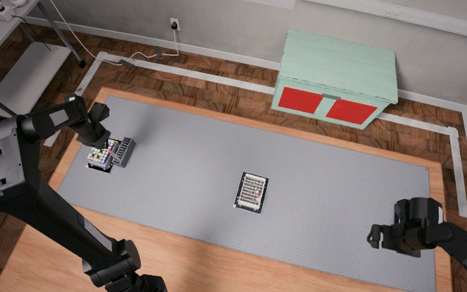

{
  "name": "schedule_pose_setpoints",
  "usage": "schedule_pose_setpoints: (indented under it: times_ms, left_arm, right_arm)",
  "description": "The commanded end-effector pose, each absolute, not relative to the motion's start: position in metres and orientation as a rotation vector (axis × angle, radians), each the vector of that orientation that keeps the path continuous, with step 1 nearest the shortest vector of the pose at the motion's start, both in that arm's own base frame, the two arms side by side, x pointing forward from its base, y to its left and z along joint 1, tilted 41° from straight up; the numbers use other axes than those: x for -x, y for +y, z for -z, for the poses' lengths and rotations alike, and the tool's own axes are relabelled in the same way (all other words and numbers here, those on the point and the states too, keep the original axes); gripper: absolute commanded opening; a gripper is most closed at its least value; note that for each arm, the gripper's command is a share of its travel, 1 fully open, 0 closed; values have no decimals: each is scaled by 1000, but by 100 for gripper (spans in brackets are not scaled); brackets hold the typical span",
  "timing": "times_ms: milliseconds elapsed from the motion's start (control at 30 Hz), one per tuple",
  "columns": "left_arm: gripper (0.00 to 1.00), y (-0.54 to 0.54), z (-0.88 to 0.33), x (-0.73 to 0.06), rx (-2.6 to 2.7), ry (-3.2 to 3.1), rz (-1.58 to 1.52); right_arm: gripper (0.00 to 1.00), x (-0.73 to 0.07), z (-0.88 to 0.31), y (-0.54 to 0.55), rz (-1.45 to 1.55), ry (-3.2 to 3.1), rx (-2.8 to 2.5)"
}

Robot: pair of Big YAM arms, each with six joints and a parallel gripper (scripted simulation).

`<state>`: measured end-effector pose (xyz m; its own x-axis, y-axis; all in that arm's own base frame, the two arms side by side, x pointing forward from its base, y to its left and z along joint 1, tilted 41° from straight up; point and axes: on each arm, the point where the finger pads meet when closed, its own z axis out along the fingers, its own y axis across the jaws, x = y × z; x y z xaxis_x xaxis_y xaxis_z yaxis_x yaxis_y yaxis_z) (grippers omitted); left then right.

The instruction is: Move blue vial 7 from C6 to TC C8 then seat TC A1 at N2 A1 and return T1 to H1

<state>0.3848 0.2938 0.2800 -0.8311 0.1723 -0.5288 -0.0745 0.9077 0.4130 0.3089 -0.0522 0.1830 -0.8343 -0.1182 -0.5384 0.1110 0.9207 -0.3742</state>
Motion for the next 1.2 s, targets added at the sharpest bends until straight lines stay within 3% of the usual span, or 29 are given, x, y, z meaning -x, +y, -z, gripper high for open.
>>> schedule_pose_setpoints:
  times_ms: [0, 1167]
  left_arm:
    - [24, 293, -259, -397, -77, 2509, -544]
    - [24, 312, -222, -425, -77, 2504, -548]
  right_arm:
    - [100, -314, -193, -51, 523, 2478, -6]
    - [100, -314, -193, -51, 523, 2478, -6]
